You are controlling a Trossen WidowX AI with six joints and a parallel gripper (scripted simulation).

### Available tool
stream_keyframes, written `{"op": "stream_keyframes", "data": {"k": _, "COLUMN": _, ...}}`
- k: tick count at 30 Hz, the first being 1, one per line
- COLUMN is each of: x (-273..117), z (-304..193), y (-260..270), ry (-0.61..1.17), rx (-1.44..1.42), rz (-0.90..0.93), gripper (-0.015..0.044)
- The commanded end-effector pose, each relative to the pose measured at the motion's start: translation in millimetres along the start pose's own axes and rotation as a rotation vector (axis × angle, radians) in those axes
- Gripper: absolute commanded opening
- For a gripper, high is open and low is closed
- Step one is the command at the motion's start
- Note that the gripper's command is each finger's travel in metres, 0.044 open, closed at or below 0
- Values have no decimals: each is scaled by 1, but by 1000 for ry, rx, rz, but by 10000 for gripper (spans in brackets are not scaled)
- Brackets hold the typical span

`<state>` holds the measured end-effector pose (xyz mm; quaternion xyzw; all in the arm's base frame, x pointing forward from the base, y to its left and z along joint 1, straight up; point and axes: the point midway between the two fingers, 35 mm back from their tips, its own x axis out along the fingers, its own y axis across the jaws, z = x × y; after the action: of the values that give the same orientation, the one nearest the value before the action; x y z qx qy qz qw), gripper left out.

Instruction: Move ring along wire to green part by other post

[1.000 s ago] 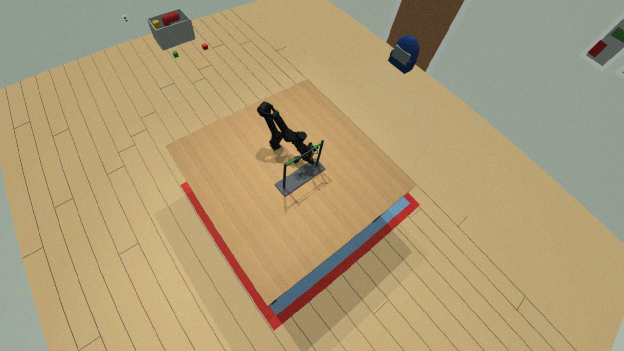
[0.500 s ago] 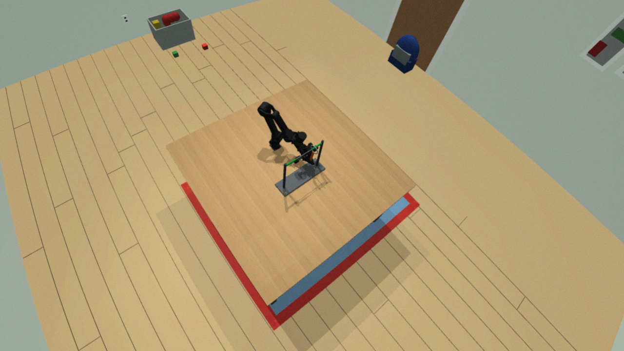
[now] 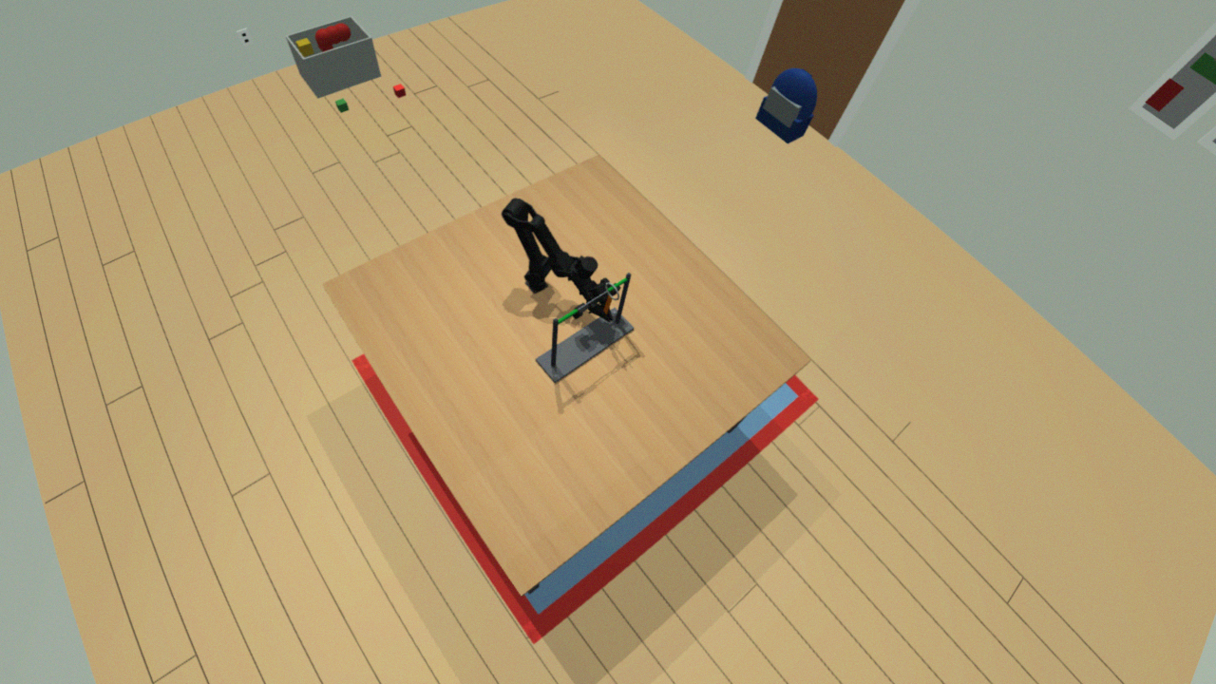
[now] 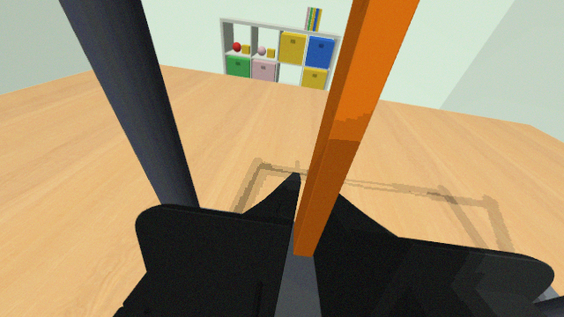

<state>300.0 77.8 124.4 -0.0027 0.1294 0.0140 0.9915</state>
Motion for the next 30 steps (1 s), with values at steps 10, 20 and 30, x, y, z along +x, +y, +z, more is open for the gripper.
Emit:
{"op": "stream_keyframes", "data": {"k": 10, "x": -14, "z": 2, "y": 1, "ry": 2, "rx": 2, "rz": -1, "gripper": 160}}
{"op": "stream_keyframes", "data": {"k": 20, "x": -32, "z": 2, "y": 1, "ry": 4, "rx": 3, "rz": -3, "gripper": 160}}
{"op": "stream_keyframes", "data": {"k": 30, "x": -49, "z": 0, "y": 0, "ry": 5, "rx": 4, "rz": -5, "gripper": 160}}
